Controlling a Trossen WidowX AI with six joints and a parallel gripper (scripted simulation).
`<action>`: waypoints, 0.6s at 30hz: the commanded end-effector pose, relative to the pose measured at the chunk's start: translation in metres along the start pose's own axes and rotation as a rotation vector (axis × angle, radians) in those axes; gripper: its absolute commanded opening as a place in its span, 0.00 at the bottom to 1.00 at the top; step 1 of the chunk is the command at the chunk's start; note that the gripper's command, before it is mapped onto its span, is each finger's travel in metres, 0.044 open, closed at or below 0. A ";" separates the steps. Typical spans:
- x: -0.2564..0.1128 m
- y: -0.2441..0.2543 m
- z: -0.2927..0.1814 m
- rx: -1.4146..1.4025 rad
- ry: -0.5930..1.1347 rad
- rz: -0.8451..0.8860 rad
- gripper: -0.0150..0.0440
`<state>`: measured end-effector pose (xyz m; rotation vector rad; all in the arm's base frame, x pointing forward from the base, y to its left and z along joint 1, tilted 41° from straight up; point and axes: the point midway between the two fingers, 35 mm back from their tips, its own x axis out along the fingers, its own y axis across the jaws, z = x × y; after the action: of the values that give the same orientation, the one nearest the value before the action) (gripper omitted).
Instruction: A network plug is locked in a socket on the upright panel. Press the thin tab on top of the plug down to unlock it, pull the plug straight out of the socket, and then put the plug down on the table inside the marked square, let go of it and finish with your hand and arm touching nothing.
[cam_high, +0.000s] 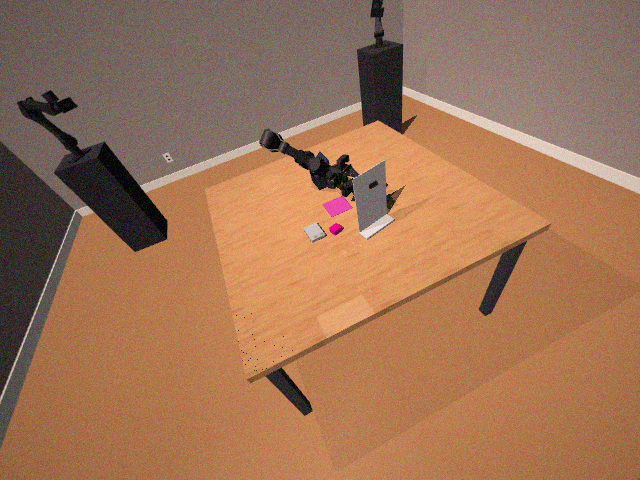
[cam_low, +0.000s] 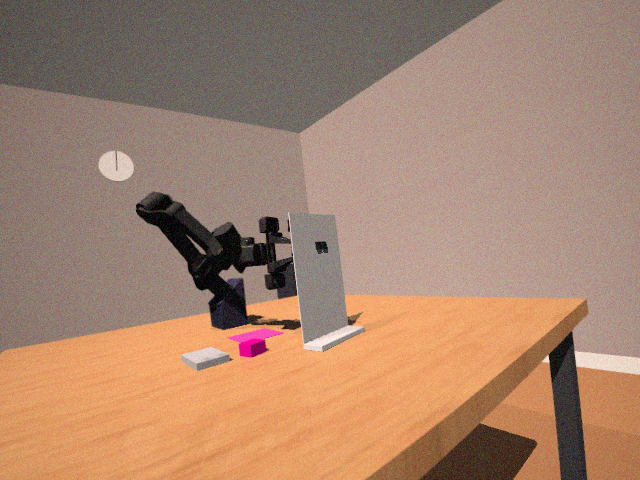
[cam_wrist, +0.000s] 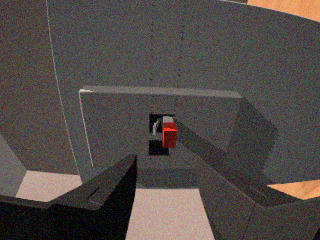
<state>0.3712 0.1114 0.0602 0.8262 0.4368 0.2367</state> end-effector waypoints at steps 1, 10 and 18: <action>0.007 -0.001 0.000 0.002 0.007 0.000 0.52; 0.020 -0.001 0.004 0.002 0.006 0.001 0.52; 0.032 -0.001 0.007 0.001 0.006 0.001 0.52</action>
<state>0.3975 0.1165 0.0572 0.8274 0.4358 0.2370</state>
